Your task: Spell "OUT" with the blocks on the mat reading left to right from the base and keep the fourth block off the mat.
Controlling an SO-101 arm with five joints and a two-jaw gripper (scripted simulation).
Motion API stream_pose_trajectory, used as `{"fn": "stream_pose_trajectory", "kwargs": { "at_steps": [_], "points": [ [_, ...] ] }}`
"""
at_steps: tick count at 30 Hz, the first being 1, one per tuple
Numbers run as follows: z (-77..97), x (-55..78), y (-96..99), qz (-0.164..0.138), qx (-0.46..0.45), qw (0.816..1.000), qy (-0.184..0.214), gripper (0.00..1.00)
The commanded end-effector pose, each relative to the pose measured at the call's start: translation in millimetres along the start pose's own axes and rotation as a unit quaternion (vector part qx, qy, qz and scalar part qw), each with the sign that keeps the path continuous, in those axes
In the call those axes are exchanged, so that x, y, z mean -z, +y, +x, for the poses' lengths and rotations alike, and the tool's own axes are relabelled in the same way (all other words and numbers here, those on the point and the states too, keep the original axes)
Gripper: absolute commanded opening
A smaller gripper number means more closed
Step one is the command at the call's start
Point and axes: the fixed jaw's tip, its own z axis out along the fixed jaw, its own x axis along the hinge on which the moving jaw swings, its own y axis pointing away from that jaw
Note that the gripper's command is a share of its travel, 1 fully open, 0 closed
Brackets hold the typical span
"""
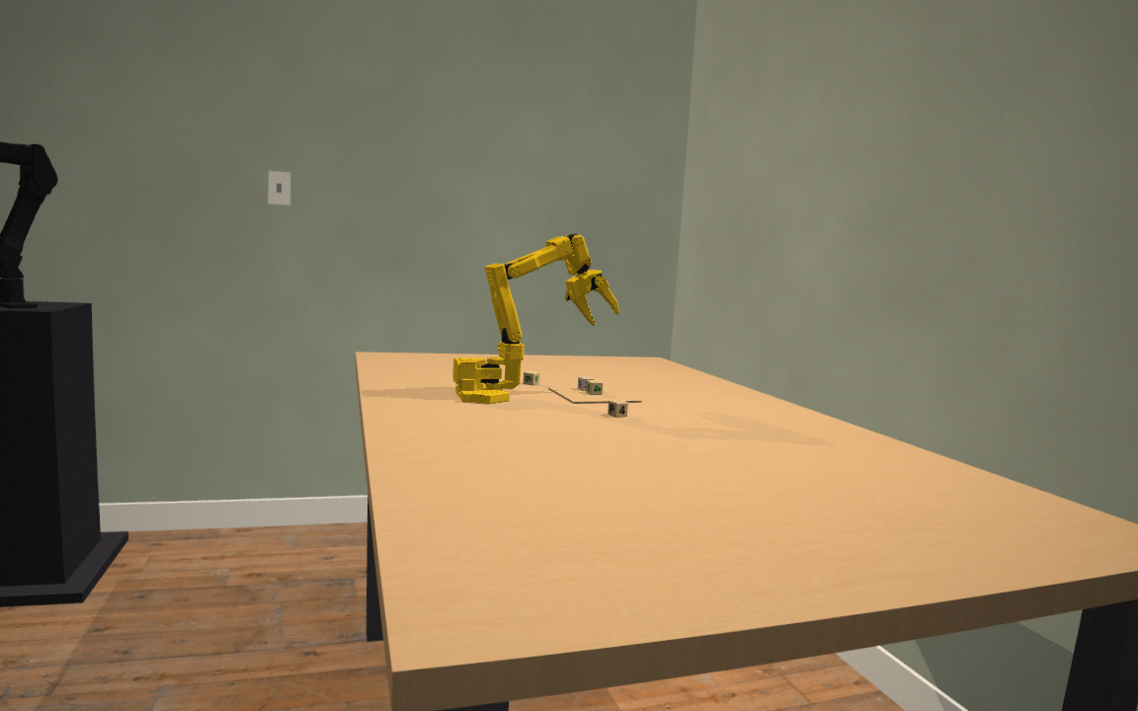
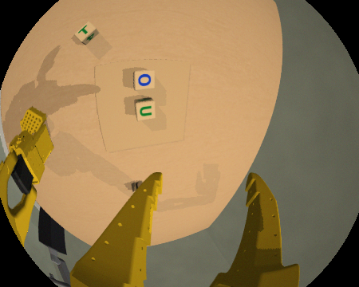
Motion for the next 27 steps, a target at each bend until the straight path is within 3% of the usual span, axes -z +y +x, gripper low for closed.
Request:
{"fn": "stream_pose_trajectory", "kwargs": {
  "at_steps": [1,5,16,27],
  "points": [
    [0.7,24.8,-7.7,0.076,-0.001,0.997,0.001,0.32],
    [0.7,29.6,-8.1,0.090,-0.001,0.996,0.001,0.32],
    [-0.2,29.6,-8.0,0.091,0.006,0.996,0.000,0.32],
    [-8.2,28.2,-7.0,0.091,0.072,0.993,-0.006,0.32]
  ]
}}
